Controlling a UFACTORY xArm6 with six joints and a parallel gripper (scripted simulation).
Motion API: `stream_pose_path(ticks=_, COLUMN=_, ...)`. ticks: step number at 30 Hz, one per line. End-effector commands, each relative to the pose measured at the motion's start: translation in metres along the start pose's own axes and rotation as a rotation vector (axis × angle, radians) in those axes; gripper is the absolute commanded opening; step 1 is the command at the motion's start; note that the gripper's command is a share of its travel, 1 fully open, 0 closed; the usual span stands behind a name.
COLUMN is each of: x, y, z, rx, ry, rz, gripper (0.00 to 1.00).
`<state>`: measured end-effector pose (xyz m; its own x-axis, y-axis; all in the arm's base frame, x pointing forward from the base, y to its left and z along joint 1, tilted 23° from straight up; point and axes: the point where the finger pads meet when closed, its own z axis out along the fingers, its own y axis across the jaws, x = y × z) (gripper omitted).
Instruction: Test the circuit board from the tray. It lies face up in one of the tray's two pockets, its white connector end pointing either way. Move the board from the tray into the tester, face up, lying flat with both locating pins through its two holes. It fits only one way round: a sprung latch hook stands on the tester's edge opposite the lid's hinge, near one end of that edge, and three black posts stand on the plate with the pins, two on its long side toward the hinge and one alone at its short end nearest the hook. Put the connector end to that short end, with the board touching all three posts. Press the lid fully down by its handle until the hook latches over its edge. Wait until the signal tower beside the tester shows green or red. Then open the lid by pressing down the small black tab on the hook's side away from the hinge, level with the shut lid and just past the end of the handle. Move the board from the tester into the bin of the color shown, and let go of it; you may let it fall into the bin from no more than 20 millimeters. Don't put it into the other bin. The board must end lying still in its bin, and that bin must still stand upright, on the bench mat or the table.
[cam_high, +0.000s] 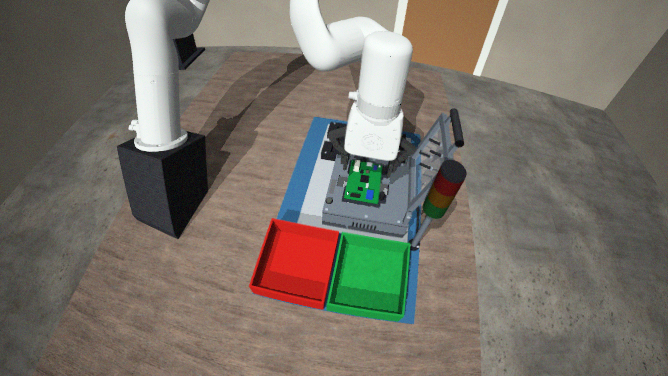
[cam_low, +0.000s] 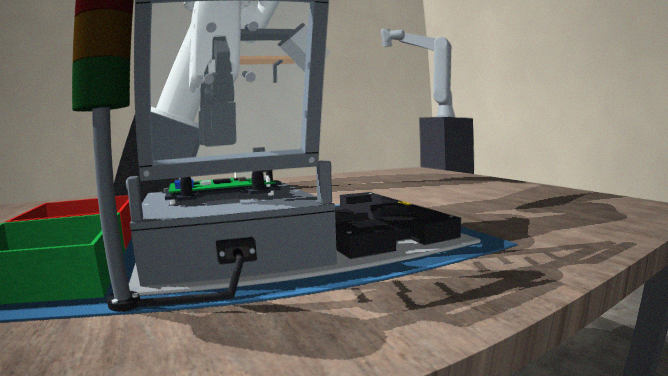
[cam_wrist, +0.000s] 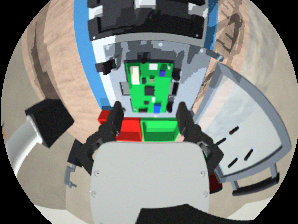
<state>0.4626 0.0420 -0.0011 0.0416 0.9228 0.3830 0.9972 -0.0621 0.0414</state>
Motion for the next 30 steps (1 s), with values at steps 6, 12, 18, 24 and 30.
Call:
stream_pose_path(ticks=6, x=0.001, y=0.001, z=-0.075, rx=-0.002, ry=0.000, rz=-0.001, gripper=1.00)
stream_pose_path(ticks=12, x=0.001, y=0.001, z=-0.121, rx=-0.002, ry=0.000, rz=-0.001, gripper=1.00)
stream_pose_path(ticks=18, x=0.001, y=0.001, z=-0.170, rx=-0.002, ry=0.000, rz=-0.001, gripper=1.00)
stream_pose_path(ticks=24, x=0.001, y=0.001, z=-0.194, rx=-0.002, ry=0.000, rz=-0.001, gripper=1.00)
stream_pose_path(ticks=30, x=0.001, y=0.001, z=-0.211, rx=-0.002, ry=0.000, rz=-0.001, gripper=1.00)
